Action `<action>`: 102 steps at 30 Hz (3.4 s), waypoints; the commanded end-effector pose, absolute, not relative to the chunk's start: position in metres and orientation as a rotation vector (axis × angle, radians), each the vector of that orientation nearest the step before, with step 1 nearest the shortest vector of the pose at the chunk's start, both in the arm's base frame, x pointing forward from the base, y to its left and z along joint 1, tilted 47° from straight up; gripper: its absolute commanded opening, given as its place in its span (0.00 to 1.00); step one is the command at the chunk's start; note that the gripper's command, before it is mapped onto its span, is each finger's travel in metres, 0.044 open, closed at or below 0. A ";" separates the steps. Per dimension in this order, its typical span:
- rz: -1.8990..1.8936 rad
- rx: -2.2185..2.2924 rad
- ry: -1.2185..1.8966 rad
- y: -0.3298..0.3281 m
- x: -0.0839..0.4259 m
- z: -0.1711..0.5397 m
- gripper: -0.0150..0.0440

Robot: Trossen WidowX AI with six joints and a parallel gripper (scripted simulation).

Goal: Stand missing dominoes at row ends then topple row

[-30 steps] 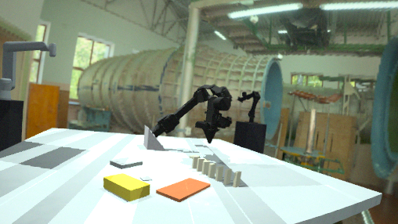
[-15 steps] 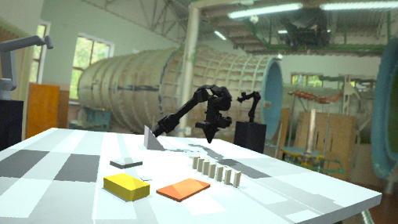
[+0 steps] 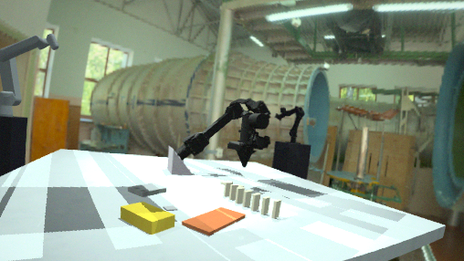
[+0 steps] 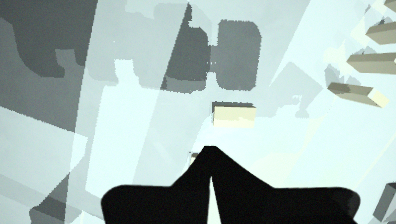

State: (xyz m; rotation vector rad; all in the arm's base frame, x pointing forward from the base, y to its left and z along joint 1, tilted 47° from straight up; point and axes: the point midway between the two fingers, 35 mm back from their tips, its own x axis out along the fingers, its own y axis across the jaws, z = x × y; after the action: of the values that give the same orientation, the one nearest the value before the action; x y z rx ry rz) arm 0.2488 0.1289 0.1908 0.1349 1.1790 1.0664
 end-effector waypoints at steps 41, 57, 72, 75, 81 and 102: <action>1.022 0.138 1.162 0.147 0.288 0.139 0.25; 0.719 0.560 1.451 0.097 0.295 0.155 0.57; -0.122 1.350 1.768 0.086 0.302 0.142 1.00; -0.122 1.350 1.768 0.086 0.302 0.142 1.00; -0.122 1.349 1.768 0.087 0.302 0.141 1.00; -0.118 1.352 1.769 0.144 0.300 0.089 1.00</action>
State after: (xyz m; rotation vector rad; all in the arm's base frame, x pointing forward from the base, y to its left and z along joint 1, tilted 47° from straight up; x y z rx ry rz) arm 0.3016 0.1404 0.0937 1.3477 1.7613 -0.1112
